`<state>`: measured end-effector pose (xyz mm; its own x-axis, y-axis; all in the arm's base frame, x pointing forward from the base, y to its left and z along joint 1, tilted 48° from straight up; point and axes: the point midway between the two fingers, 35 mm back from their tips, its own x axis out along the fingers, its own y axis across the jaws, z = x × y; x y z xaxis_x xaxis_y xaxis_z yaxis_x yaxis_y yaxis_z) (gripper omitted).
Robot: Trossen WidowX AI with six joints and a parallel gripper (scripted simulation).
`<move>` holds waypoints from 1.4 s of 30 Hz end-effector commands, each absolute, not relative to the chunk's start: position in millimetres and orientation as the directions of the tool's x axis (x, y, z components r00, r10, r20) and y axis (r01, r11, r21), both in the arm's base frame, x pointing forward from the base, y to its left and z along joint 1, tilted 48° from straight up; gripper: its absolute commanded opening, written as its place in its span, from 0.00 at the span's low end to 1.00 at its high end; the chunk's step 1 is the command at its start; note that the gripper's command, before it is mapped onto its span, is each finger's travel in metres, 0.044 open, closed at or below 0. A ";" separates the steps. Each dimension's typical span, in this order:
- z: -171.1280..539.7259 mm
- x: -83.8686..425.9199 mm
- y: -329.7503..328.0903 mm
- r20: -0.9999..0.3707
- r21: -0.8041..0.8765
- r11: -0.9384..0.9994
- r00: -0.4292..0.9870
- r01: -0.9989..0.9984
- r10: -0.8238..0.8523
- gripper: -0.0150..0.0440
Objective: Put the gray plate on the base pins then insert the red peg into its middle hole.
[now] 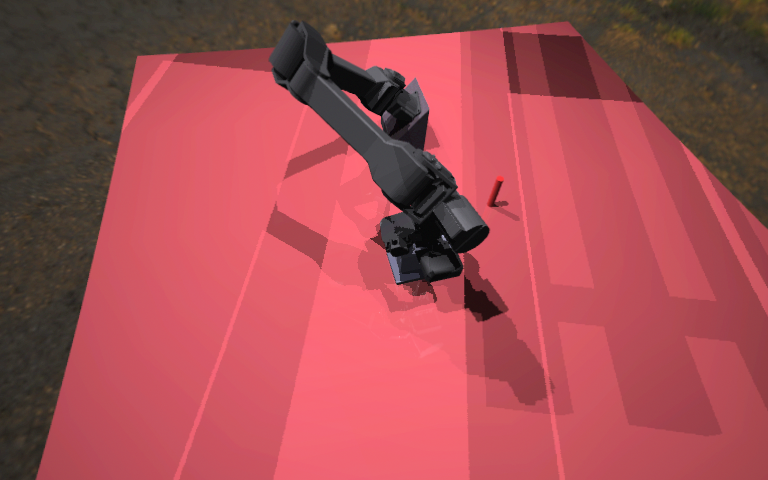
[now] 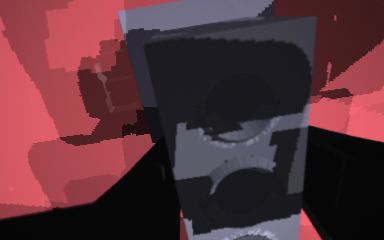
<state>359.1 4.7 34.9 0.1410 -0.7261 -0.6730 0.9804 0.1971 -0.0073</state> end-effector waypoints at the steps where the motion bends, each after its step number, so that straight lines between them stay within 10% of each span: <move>1: 35.2 359.1 5.3 -0.673 -0.005 0.196 0.142 0.980 -0.726 0.34; 16: 35.2 359.1 5.3 -0.673 -0.005 0.196 0.142 0.980 -0.726 1.00; 42: 51.5 298.0 153.1 -0.694 -0.145 0.333 0.145 0.932 -0.705 1.00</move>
